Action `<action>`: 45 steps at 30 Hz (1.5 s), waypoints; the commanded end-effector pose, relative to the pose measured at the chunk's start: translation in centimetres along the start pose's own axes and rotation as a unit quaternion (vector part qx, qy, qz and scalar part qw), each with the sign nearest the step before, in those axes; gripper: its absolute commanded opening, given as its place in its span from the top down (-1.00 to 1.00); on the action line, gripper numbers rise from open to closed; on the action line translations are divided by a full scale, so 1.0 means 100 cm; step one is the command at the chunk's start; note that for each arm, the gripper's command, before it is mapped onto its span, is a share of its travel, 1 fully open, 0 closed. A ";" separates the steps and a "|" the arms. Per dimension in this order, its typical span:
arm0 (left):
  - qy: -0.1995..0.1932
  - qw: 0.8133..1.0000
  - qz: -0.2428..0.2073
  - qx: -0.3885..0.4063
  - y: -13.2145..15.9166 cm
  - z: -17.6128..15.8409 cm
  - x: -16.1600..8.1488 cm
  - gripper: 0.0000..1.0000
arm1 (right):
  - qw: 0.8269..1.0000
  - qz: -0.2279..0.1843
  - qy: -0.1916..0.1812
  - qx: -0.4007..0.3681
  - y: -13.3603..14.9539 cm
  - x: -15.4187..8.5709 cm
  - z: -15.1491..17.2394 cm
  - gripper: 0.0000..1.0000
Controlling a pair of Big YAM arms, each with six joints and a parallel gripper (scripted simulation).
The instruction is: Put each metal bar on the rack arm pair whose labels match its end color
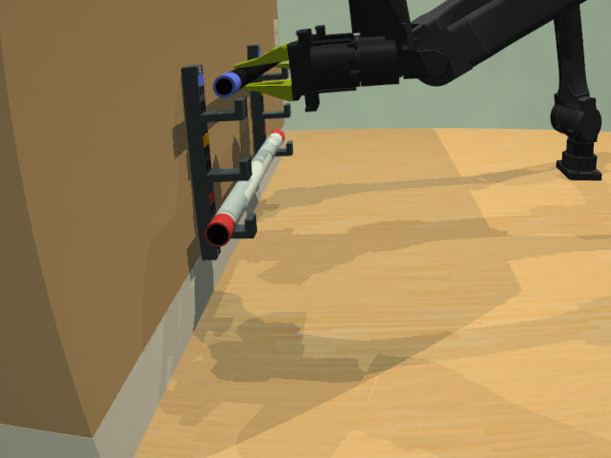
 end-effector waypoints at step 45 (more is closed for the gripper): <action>-0.033 0.999 0.013 -0.006 0.010 0.023 0.039 1.00 | 0.999 -0.004 0.044 0.019 -0.007 0.038 -0.041 1.00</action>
Point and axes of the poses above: on each arm, the point where the finger pads meet when closed, its own x axis out along the fingers, its own z axis across the jaws, y = z × x, the point moved 4 cm from there along -x, back along the fingers, and after that the axes turned 11 degrees about x, right-handed, at the moved point
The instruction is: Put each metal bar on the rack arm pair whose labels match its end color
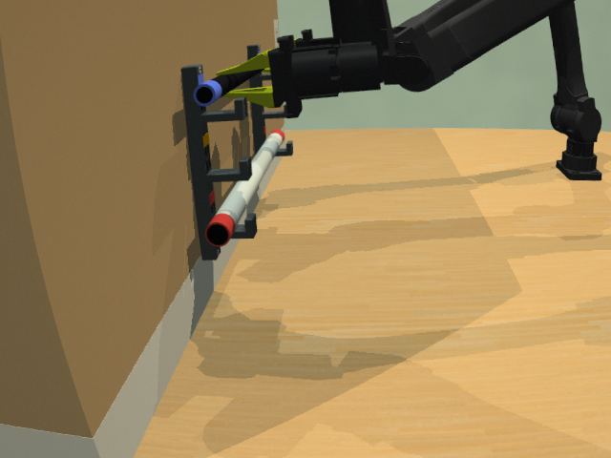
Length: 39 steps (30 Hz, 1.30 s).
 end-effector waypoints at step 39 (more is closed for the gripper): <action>-0.034 0.999 0.012 -0.006 0.006 0.003 0.010 1.00 | 0.999 -0.006 0.047 0.021 -0.003 0.008 -0.022 1.00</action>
Point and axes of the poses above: on each arm, the point where the finger pads meet when closed, its own x axis out along the fingers, its own z axis across the jaws, y = z × x, the point moved 4 cm from there along -x, back along the fingers, and after that the axes turned 11 degrees about x, right-handed, at the moved point
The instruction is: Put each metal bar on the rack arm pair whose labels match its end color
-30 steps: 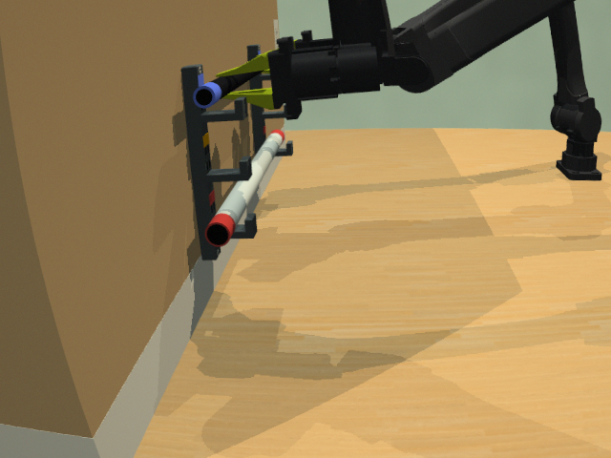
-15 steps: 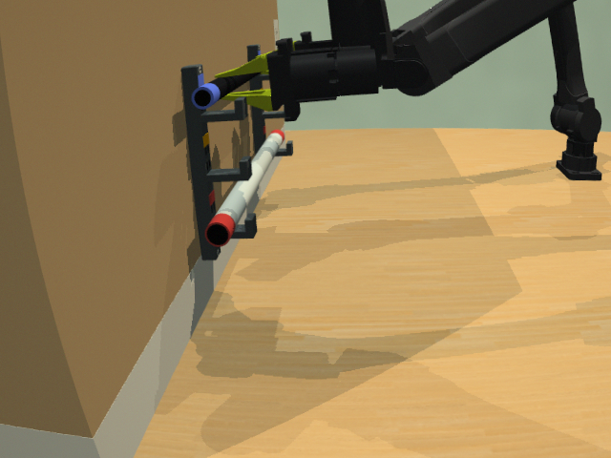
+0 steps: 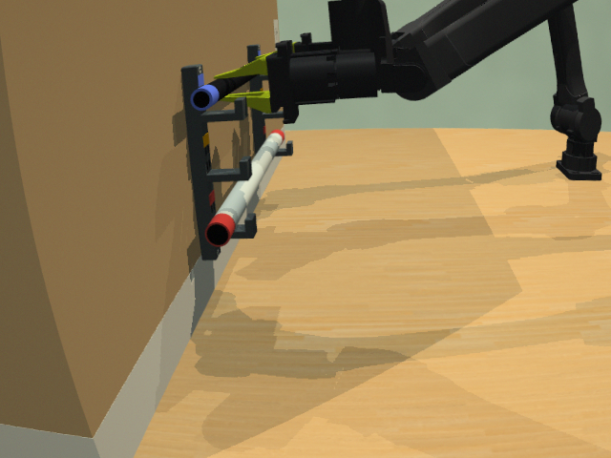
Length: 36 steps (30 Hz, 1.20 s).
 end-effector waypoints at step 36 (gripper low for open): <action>-0.024 1.000 0.009 -0.005 0.004 -0.007 0.001 1.00 | 0.999 -0.005 0.037 0.018 -0.001 -0.001 -0.011 1.00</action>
Point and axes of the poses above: on each arm, the point where the finger pads meet when closed, its own x axis out along the fingers, its own z axis across the jaws, y = z × x, the point moved 4 cm from there along -x, back along the fingers, and after that the axes turned 11 degrees about x, right-handed, at the moved point
